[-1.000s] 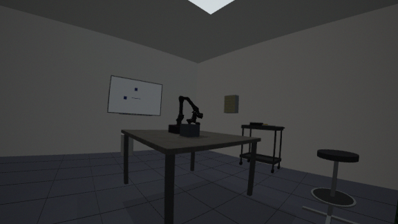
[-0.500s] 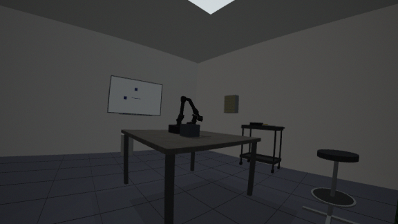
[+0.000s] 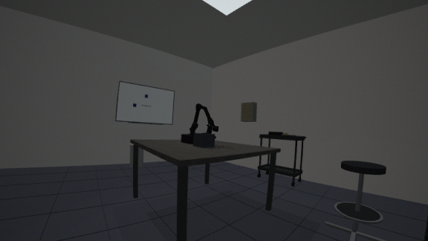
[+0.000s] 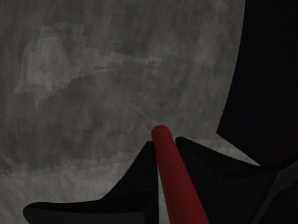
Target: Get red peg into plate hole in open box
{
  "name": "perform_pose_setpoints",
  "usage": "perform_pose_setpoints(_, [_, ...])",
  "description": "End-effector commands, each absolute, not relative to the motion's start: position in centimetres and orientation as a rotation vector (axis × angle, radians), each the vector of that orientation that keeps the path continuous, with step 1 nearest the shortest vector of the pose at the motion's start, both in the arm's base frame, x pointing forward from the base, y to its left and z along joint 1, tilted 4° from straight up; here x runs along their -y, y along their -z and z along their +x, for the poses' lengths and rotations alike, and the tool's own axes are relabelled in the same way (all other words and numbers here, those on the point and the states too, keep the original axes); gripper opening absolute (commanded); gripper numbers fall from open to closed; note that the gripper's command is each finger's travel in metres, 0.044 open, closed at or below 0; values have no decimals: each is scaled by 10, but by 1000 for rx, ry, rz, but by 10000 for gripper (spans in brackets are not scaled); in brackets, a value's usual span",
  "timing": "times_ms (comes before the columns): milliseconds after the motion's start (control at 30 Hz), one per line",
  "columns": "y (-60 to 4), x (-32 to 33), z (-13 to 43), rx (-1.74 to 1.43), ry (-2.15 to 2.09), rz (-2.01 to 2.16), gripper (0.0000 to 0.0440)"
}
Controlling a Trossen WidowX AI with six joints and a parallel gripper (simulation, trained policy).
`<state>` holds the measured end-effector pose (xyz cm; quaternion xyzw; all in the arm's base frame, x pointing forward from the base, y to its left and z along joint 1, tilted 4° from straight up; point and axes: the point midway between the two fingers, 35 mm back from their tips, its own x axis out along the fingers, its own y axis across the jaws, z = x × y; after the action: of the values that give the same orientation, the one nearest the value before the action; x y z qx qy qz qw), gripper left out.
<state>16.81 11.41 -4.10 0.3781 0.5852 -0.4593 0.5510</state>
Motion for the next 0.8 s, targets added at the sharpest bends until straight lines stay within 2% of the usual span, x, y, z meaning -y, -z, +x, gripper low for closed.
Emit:
perform_pose_setpoints(0, [38, -117, 170, -1390, 1065, 909, 12])
perform_pose_setpoints(767, [-16, -131, 192, -1340, 972, 1095, 0])
